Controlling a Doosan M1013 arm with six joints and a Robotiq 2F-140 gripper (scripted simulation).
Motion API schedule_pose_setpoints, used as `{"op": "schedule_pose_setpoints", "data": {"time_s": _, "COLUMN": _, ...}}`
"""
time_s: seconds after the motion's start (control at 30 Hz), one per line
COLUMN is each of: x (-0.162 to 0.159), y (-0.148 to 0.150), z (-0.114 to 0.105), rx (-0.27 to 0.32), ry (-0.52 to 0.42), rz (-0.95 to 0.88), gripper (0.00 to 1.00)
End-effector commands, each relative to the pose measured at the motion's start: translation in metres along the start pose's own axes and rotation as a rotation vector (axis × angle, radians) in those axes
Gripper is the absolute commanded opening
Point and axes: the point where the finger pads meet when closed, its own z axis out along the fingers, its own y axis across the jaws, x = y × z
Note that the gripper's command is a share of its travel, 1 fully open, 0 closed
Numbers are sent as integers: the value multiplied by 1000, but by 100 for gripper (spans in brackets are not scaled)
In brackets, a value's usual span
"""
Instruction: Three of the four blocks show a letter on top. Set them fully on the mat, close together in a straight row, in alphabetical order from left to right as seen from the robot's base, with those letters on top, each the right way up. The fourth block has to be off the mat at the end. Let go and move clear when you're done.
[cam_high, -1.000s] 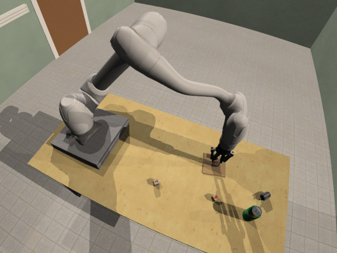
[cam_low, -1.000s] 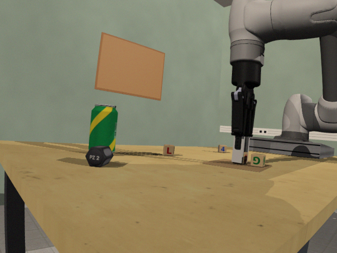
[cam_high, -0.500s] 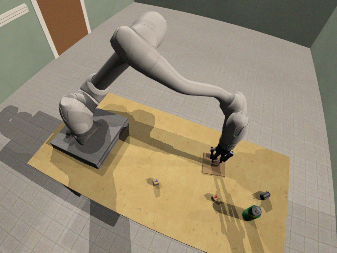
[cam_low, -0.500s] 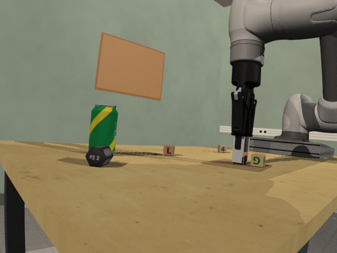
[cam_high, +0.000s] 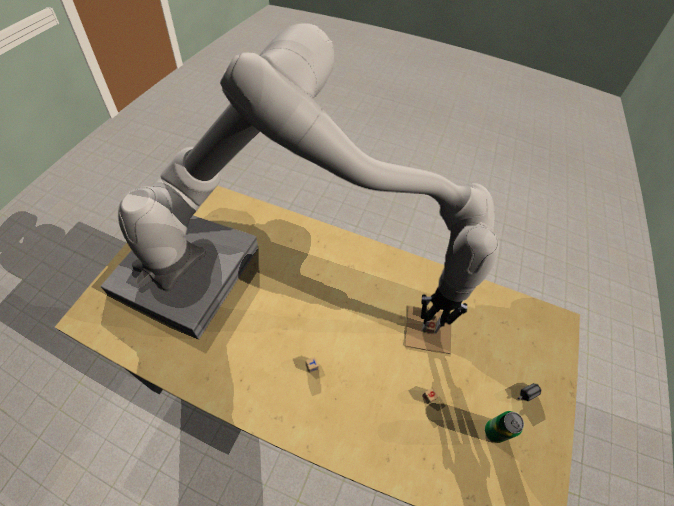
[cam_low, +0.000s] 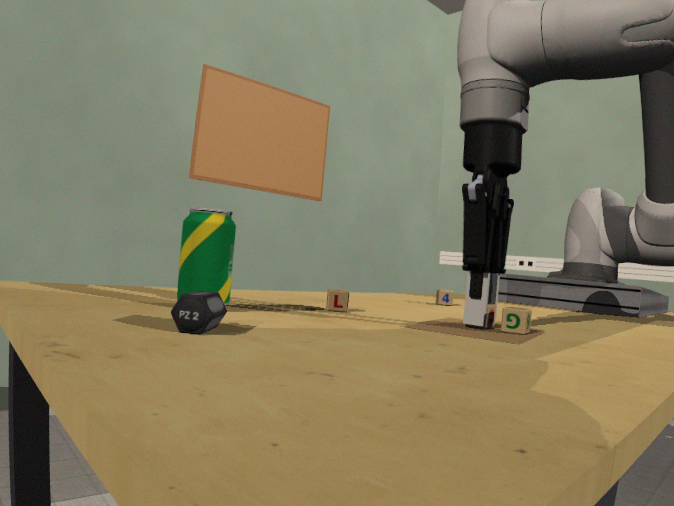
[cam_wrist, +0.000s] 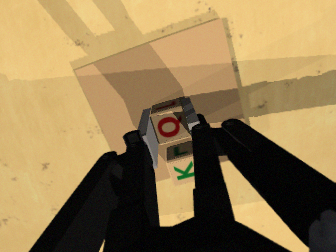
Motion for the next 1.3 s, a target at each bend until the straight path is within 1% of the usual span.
{"op": "schedule_pose_setpoints", "data": {"time_s": 0.0, "x": -5, "y": 2, "z": 5, "rx": -2, "ry": -4, "rz": -6, "gripper": 26}}
{"op": "schedule_pose_setpoints", "data": {"time_s": 0.07, "x": -5, "y": 2, "z": 5, "rx": -2, "ry": -4, "rz": -6, "gripper": 26}}
{"op": "schedule_pose_setpoints", "data": {"time_s": 0.1, "x": -5, "y": 2, "z": 5, "rx": -2, "ry": -4, "rz": -6, "gripper": 29}}
{"op": "schedule_pose_setpoints", "data": {"time_s": 0.17, "x": -5, "y": 2, "z": 5, "rx": -2, "ry": -4, "rz": -6, "gripper": 29}}
{"op": "schedule_pose_setpoints", "data": {"time_s": 0.2, "x": -5, "y": 2, "z": 5, "rx": -2, "ry": -4, "rz": -6, "gripper": 31}}
{"op": "schedule_pose_setpoints", "data": {"time_s": 0.27, "x": -5, "y": 2, "z": 5, "rx": -2, "ry": -4, "rz": -6, "gripper": 31}}
{"op": "schedule_pose_setpoints", "data": {"time_s": 0.3, "x": -5, "y": 2, "z": 5, "rx": -2, "ry": -4, "rz": -6, "gripper": 33}}
{"op": "schedule_pose_setpoints", "data": {"time_s": 0.37, "x": -5, "y": 2, "z": 5, "rx": -2, "ry": -4, "rz": -6, "gripper": 33}}
{"op": "schedule_pose_setpoints", "data": {"time_s": 0.4, "x": -5, "y": 2, "z": 5, "rx": -2, "ry": -4, "rz": -6, "gripper": 35}}
{"op": "schedule_pose_setpoints", "data": {"time_s": 0.83, "x": -5, "y": 2, "z": 4, "rx": -2, "ry": -4, "rz": -6, "gripper": 35}}
{"op": "schedule_pose_setpoints", "data": {"time_s": 0.9, "x": -5, "y": 2, "z": -1, "rx": -4, "ry": -4, "rz": -6, "gripper": 35}}
{"op": "schedule_pose_setpoints", "data": {"time_s": 1.13, "x": -4, "y": -1, "z": -29, "rx": 2, "ry": -3, "rz": -6, "gripper": 35}}
{"op": "schedule_pose_setpoints", "data": {"time_s": 1.2, "x": -4, "y": -1, "z": -29, "rx": 2, "ry": -3, "rz": -6, "gripper": 35}}
{"op": "schedule_pose_setpoints", "data": {"time_s": 1.27, "x": -4, "y": -1, "z": -40, "rx": 2, "ry": -3, "rz": -6, "gripper": 35}}
